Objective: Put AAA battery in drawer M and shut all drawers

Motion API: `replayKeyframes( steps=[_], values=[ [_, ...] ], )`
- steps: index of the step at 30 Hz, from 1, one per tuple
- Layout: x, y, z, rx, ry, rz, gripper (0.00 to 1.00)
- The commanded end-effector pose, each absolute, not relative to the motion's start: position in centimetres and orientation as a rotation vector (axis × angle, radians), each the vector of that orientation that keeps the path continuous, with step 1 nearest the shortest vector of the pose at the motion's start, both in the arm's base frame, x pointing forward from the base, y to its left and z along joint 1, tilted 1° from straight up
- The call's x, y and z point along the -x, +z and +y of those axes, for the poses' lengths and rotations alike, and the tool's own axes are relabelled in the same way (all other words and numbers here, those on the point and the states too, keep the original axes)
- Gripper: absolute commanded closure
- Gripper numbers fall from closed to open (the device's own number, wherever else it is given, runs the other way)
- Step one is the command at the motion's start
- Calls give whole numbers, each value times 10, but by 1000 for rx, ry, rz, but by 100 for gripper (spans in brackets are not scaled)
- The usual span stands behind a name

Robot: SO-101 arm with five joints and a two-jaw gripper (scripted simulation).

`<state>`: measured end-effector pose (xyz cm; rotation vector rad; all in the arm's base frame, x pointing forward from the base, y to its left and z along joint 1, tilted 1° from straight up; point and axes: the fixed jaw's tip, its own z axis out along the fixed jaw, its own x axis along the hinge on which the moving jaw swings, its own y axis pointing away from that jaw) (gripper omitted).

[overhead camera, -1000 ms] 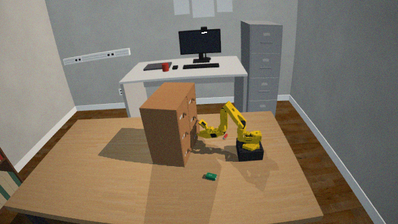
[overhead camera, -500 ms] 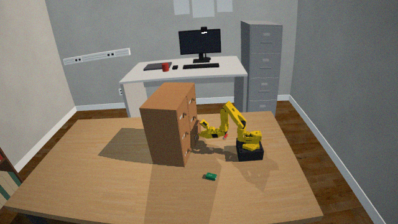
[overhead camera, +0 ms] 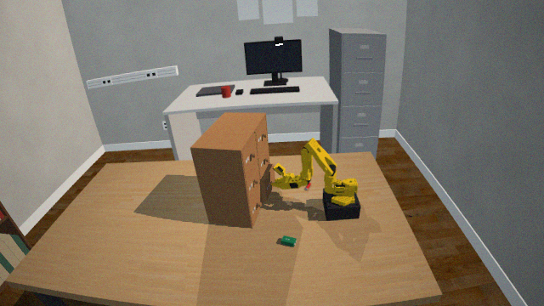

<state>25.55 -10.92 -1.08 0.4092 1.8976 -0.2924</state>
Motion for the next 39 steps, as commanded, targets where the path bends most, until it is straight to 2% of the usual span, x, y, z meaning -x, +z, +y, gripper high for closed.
replayKeyframes(
  steps=[1, 39],
  values=[
    [-253, -9, -108, -410, -290, 1897, 100],
    [-242, -9, -106, -421, -298, 1895, 100]
  ],
)
